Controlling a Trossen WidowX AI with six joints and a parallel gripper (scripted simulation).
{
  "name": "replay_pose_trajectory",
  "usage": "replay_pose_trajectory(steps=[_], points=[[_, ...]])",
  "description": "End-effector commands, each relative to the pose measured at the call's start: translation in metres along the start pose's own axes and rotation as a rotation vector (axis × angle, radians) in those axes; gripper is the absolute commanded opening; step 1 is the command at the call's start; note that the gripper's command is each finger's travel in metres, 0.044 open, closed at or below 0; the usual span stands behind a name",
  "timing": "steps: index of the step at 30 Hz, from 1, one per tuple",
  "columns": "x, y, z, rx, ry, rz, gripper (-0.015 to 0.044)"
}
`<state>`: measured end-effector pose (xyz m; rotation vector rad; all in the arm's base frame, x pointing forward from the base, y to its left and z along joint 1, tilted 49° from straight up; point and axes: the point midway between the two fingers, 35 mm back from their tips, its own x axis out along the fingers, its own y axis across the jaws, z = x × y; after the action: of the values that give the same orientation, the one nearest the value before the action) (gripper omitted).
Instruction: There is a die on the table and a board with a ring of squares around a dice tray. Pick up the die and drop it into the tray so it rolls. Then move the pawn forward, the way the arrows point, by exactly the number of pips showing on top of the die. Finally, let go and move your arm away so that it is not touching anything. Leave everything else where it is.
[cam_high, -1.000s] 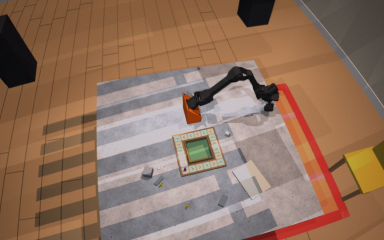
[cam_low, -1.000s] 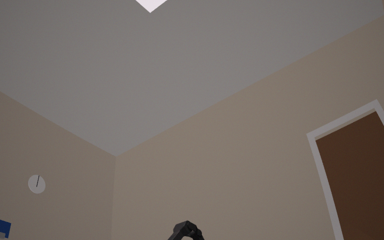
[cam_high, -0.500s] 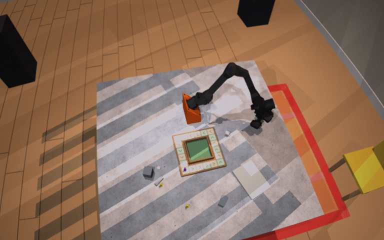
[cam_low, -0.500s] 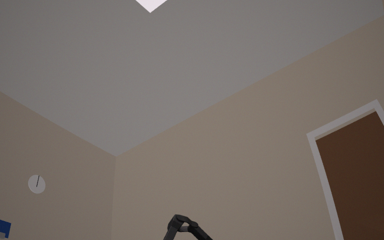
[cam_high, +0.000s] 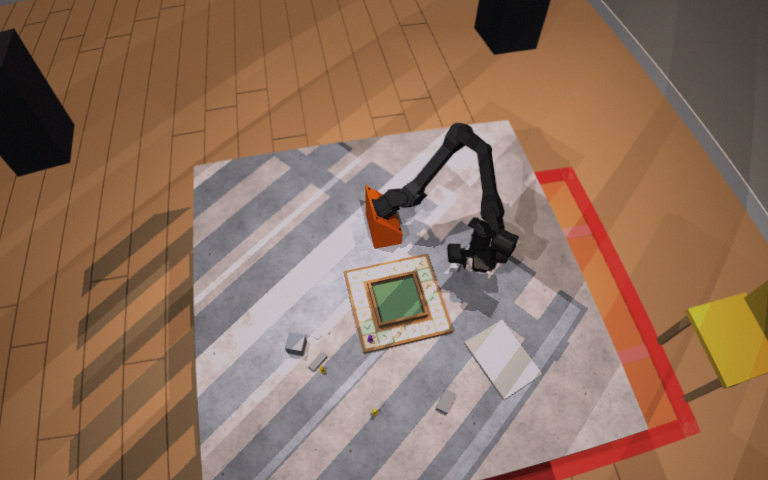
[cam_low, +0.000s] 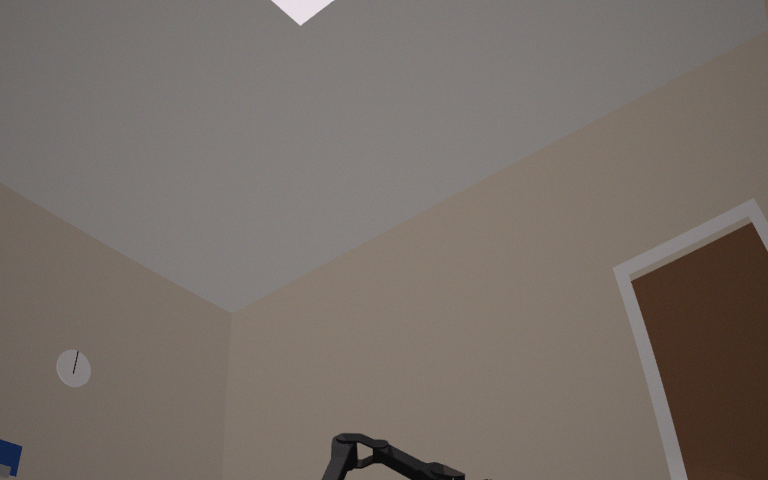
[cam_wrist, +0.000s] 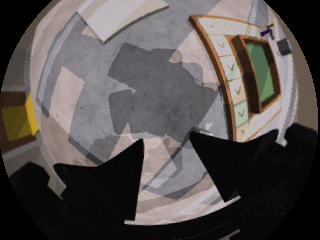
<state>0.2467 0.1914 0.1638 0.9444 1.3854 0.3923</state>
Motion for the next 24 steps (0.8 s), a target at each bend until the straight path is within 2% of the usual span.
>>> replay_pose_trajectory(steps=[1, 13, 24], points=[[-0.014, -0.049, -0.008, 0.309, 0.077, -0.036, 0.0275], [-0.016, -0.058, -0.013, 0.368, 0.093, -0.038, 0.0275], [0.004, -0.058, -0.015, 0.368, 0.093, -0.038, 0.0275]])
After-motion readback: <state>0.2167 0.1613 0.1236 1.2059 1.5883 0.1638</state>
